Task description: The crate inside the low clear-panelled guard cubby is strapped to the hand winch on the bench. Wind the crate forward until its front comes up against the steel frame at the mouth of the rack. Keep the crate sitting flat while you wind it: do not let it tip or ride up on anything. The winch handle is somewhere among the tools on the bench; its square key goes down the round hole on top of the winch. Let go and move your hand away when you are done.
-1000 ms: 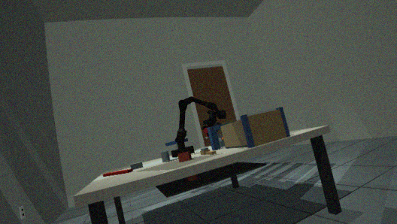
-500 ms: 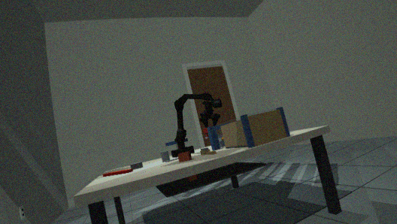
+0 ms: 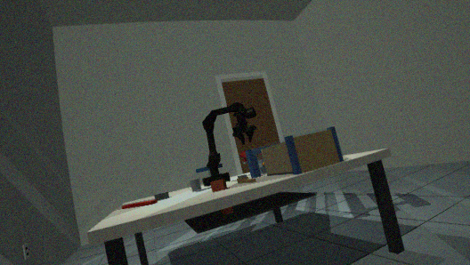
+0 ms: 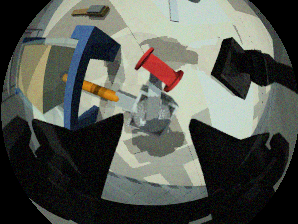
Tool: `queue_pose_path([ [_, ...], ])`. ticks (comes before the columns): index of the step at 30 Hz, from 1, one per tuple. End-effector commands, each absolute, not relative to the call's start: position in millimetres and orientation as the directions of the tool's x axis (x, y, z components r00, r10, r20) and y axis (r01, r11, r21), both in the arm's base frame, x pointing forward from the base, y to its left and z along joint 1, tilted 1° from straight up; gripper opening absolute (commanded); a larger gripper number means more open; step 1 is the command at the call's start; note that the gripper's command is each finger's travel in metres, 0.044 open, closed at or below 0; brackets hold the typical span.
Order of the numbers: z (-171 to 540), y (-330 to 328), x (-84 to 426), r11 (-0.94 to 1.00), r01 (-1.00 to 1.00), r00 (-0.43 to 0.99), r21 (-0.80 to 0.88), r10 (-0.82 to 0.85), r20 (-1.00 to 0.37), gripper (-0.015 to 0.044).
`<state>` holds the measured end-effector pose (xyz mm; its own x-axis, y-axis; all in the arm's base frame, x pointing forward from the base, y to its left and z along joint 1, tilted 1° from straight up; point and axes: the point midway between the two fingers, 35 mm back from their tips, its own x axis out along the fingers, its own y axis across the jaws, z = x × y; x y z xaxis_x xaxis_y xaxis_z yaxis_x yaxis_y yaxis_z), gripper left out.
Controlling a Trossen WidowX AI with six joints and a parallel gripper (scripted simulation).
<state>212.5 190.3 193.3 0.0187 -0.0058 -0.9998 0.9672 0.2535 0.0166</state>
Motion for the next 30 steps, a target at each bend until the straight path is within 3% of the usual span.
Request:
queue_pose_path([
  [1,194.0,190.3,212.8,0.252,0.967,0.023,0.021,-0.004,-1.0,0.023],
  [10,194.0,190.3,212.8,0.252,0.967,0.023,0.021,-0.004,-1.0,0.0],
  [30,193.5,190.3,212.5,0.253,0.967,0.007,0.008,0.008,-1.0,0.0],
])
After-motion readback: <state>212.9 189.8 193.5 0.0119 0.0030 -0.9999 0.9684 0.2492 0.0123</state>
